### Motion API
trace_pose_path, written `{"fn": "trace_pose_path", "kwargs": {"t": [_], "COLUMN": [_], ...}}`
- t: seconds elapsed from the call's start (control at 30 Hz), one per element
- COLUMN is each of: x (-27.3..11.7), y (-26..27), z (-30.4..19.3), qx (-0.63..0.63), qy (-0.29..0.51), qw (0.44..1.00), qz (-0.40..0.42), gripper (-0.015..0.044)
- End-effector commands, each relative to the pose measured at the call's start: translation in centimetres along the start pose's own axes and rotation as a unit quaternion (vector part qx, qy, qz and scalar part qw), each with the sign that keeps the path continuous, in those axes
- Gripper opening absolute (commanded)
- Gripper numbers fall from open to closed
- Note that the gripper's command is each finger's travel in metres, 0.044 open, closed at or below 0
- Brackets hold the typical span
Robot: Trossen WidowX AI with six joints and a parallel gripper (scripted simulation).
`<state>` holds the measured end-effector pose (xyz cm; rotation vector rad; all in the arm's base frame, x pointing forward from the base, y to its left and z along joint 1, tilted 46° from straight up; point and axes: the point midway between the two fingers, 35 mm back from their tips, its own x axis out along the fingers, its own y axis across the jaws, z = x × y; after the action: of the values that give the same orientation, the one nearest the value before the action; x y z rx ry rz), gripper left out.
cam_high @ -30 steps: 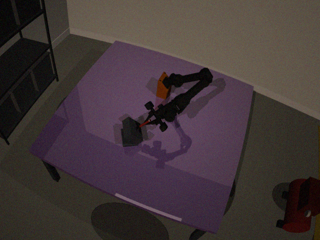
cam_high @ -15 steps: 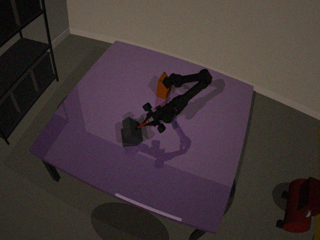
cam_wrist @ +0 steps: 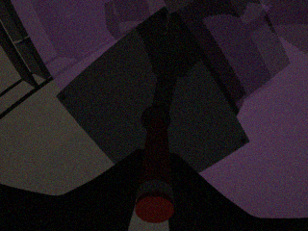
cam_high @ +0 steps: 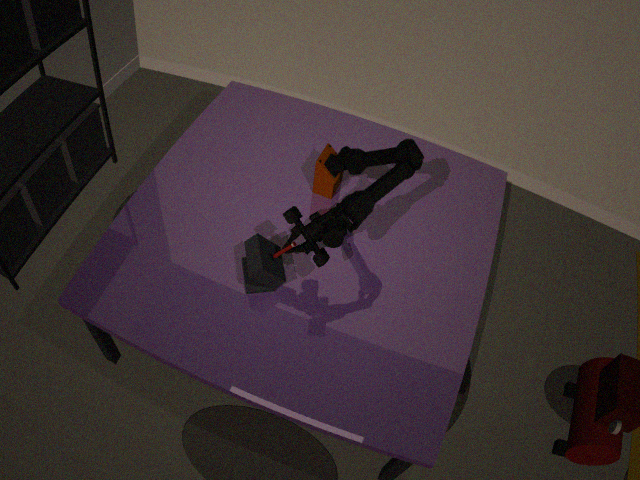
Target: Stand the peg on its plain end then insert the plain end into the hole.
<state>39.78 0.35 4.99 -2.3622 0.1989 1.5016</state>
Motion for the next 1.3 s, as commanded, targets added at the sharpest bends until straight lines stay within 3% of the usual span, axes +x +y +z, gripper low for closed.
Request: {"fn": "trace_pose_path", "kwargs": {"t": [0.0, 1.27], "x": [-0.1, 1.4], "y": [0.0, 0.3], "z": [0.0, 0.3], "qx": [0.0, 0.0], "qy": [0.0, 0.0], "qw": [1.0, 1.0], "qz": [0.0, 0.0], "gripper": [0.0, 0.0]}}
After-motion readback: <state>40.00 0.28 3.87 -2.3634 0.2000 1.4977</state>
